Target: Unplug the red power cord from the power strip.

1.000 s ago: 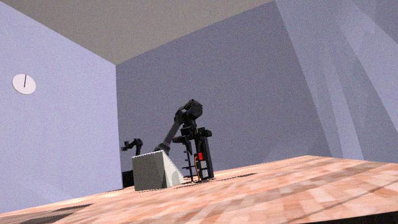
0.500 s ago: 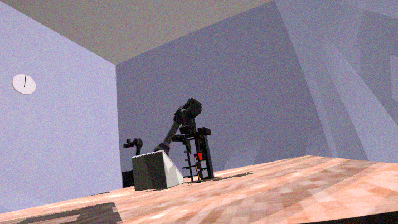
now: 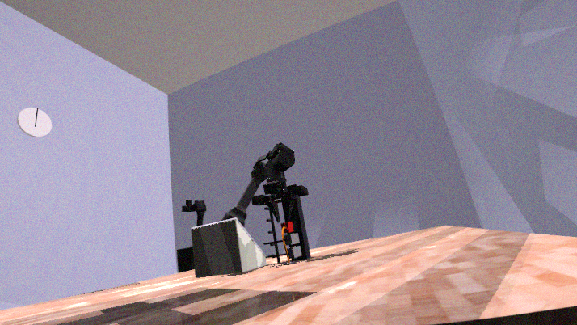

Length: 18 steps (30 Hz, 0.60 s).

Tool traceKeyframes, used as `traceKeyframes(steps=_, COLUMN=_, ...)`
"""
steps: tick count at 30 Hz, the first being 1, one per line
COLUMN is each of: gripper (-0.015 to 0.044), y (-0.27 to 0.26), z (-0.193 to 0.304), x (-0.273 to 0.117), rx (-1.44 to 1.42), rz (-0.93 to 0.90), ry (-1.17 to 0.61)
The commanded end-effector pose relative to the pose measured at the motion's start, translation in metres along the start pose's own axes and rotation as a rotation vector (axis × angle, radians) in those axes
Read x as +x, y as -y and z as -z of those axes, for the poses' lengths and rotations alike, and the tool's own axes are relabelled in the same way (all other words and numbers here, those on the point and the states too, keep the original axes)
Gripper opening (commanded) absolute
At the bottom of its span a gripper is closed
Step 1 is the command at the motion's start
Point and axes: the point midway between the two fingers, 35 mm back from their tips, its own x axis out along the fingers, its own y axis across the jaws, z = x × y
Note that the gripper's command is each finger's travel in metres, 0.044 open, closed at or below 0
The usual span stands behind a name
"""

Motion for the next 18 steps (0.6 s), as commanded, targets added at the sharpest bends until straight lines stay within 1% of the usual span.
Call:
traceKeyframes(steps=1, gripper=0.016, y=0.001, z=0.007, x=0.0, rx=0.005, rz=-0.002, ry=-0.004)
traceKeyframes(steps=9, gripper=0.016, y=0.001, z=0.018, x=0.0, rx=0.005, rz=-0.002, ry=-0.005)
traceKeyframes(steps=18, gripper=0.016, y=0.001, z=0.018, x=0.008, rx=0.005, rz=-0.002, ry=-0.005)
